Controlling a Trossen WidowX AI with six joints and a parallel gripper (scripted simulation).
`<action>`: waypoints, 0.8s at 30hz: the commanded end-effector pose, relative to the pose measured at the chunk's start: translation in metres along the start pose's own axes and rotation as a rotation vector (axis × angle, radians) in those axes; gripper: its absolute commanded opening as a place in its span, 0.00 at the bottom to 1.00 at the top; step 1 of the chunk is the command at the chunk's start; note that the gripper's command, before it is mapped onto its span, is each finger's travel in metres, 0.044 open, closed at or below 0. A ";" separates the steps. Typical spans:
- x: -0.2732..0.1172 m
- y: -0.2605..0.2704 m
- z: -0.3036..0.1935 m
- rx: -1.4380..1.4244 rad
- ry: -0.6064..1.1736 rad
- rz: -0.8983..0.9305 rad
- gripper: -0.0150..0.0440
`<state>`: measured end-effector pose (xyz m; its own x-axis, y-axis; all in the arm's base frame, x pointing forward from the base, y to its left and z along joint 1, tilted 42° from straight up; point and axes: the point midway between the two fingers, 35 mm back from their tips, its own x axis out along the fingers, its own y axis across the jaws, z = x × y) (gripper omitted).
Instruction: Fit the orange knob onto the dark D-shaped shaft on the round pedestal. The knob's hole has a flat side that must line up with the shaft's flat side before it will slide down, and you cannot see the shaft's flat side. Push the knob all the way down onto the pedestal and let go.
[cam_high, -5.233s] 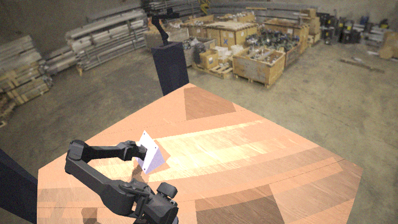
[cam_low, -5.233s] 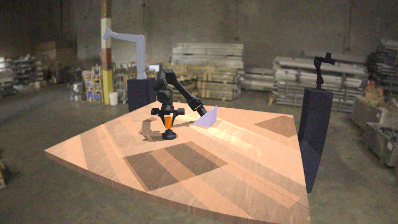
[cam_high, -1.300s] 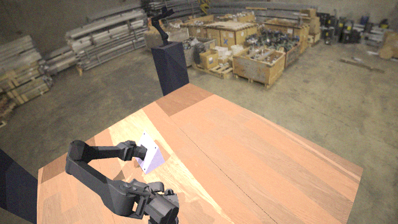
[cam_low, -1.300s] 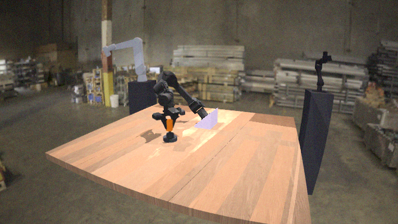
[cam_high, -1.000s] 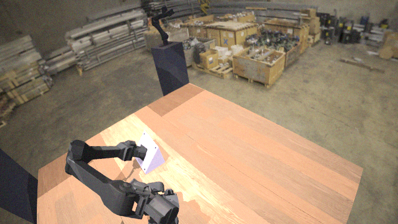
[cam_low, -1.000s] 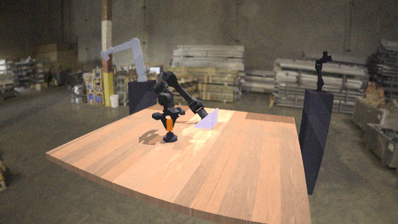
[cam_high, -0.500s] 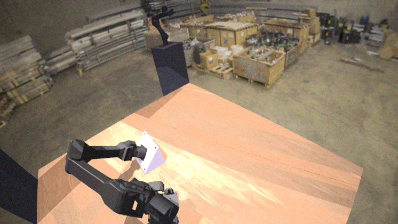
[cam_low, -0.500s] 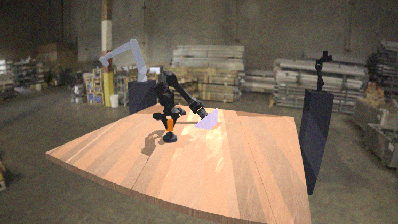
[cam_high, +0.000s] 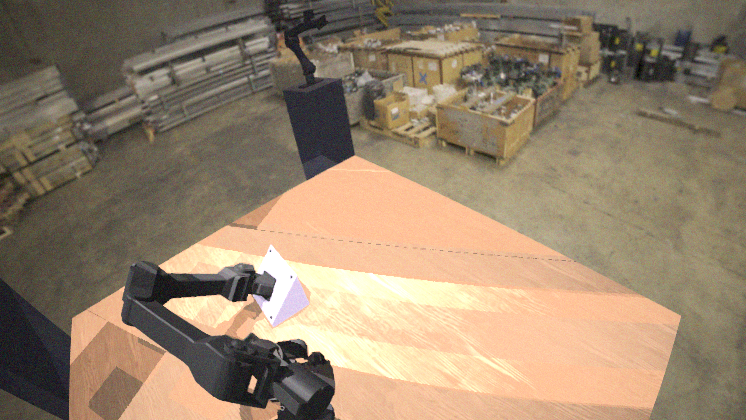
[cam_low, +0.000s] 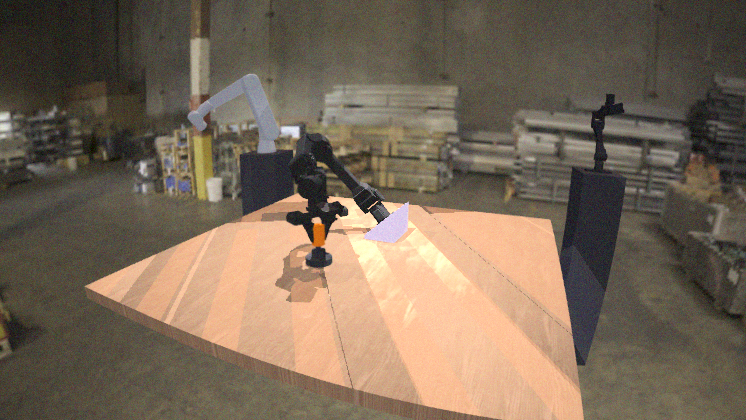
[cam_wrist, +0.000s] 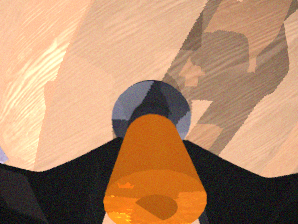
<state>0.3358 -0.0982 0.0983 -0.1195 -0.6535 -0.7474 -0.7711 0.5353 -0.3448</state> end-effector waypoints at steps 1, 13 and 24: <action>-0.003 -0.001 0.000 -0.003 0.001 0.000 0.25; -0.005 -0.003 0.001 -0.213 0.000 0.000 0.25; 0.000 -0.007 0.001 -0.213 0.001 0.000 0.25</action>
<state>0.3394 -0.1002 0.1000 -0.1278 -0.6529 -0.7466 -0.8836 0.4169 -0.2134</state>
